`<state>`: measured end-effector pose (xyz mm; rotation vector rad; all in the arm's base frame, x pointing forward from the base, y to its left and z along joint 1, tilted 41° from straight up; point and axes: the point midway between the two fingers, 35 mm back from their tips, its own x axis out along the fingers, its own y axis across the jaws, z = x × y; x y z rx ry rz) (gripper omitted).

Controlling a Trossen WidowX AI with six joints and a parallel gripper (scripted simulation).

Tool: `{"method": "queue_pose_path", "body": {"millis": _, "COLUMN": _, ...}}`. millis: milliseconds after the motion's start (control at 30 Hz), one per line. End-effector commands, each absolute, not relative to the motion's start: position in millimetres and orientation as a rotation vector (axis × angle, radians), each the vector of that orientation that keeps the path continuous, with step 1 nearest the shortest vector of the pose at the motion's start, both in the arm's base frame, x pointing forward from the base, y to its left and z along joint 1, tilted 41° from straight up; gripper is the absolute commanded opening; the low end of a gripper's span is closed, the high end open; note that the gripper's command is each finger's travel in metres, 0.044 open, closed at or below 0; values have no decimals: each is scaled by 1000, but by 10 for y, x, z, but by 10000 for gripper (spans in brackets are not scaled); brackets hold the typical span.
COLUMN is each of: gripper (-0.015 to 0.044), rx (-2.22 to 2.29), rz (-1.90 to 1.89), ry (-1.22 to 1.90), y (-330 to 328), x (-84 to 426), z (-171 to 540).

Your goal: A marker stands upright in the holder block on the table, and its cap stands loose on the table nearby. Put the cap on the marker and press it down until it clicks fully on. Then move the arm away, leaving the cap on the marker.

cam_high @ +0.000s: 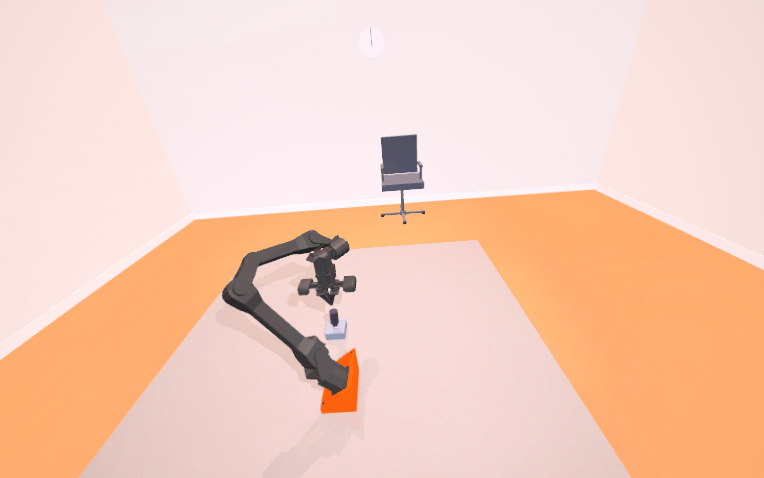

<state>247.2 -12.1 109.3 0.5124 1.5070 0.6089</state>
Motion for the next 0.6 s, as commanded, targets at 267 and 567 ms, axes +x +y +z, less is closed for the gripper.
{"method": "queue_pose_path", "body": {"millis": 267, "gripper": 0, "rx": 514, "rz": 605, "ry": 1508, "y": -71, "x": 2472, "z": 1029}}
{"method": "queue_pose_path", "body": {"millis": 567, "gripper": 0, "rx": 514, "rz": 606, "ry": 1508, "y": 20, "x": 2468, "z": 927}}
